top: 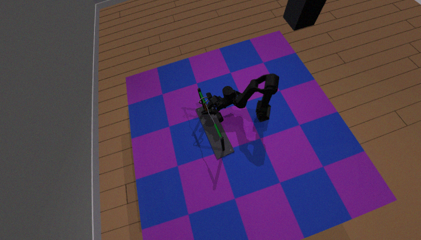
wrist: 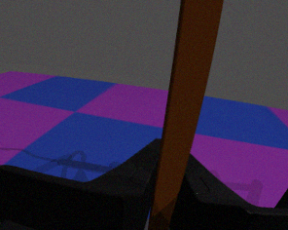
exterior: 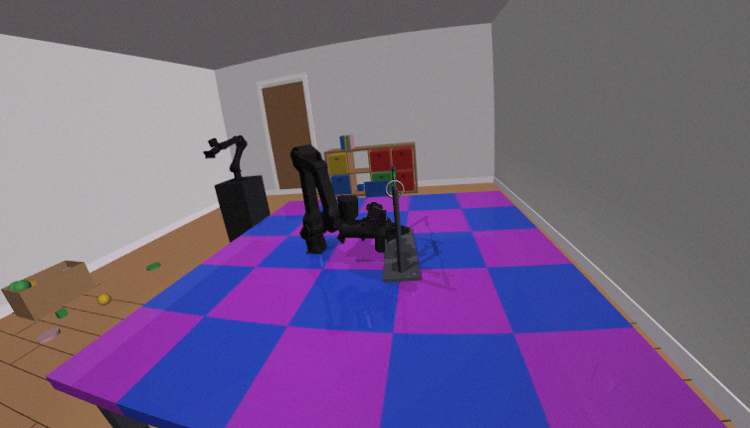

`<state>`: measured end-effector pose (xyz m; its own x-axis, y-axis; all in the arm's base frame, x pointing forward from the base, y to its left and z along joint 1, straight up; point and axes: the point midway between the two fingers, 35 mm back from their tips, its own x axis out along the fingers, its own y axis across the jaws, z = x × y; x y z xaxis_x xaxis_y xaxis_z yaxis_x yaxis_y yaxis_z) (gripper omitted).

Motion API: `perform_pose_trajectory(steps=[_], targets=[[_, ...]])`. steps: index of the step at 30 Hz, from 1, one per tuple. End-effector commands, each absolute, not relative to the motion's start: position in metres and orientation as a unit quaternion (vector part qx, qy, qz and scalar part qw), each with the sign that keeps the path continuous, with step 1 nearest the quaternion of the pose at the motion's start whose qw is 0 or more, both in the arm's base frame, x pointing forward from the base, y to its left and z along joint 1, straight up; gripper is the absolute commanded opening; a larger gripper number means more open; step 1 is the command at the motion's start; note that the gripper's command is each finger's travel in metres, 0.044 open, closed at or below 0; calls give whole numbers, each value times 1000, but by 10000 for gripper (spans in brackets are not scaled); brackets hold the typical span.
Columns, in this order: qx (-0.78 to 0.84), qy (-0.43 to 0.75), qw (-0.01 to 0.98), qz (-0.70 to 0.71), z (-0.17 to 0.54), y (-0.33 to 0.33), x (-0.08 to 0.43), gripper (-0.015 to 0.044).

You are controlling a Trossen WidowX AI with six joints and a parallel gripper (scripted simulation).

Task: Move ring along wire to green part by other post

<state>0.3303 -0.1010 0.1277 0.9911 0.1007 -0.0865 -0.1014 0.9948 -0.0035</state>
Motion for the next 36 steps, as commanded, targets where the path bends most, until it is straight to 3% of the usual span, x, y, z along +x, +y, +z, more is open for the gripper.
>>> perform_pose_trajectory(steps=[1,36], targets=[[-9,38,998,49,132,-102,332,-150],[-8,38,998,49,131,-86,330,-150]])
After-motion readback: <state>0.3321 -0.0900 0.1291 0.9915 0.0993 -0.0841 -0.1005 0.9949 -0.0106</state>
